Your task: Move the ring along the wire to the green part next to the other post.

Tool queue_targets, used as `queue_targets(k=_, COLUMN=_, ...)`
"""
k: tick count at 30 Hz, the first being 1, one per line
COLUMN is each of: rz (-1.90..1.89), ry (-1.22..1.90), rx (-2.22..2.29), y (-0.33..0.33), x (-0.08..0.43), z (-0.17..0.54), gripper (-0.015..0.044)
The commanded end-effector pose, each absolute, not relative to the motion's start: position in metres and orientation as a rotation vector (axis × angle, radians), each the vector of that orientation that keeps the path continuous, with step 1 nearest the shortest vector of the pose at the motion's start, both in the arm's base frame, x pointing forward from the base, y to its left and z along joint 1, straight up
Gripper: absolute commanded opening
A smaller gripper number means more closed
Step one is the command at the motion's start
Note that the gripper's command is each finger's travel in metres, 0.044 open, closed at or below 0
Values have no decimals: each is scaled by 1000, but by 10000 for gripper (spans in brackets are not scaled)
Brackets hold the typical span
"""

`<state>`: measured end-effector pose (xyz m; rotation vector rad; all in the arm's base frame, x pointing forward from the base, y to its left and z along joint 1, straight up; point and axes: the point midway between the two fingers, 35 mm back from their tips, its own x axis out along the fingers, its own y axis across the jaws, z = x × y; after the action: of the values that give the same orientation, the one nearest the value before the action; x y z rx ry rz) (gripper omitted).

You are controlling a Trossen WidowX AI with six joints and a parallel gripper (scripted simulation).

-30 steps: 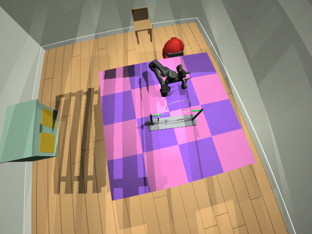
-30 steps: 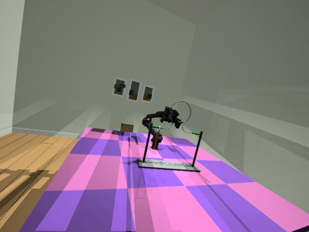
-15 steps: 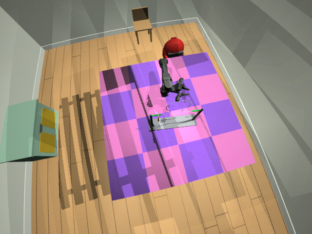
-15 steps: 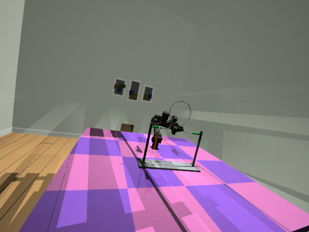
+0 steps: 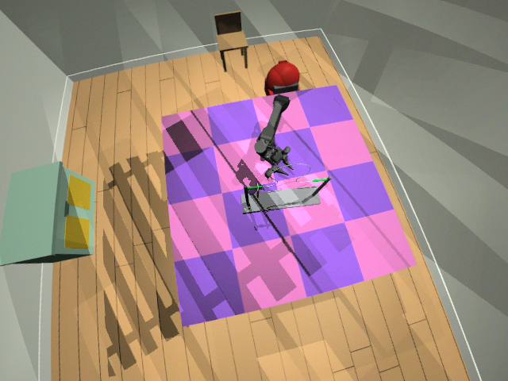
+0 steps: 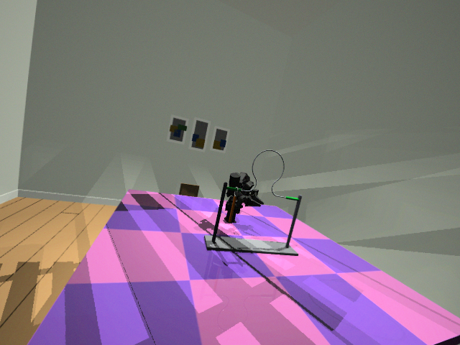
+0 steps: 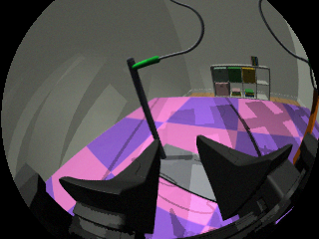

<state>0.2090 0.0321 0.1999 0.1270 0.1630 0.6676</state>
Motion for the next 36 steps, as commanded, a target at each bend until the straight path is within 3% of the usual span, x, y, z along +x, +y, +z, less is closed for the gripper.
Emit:
queue_targets(k=1, rz=532, ry=160, rx=111, y=3, x=215, z=182, gripper=160)
queue_targets(k=21, rz=-79, ry=172, rx=33, y=-116, x=178, z=109, gripper=160)
queue_targets(k=36, rz=-108, ry=188, rx=7, y=-126, x=191, z=121, gripper=160)
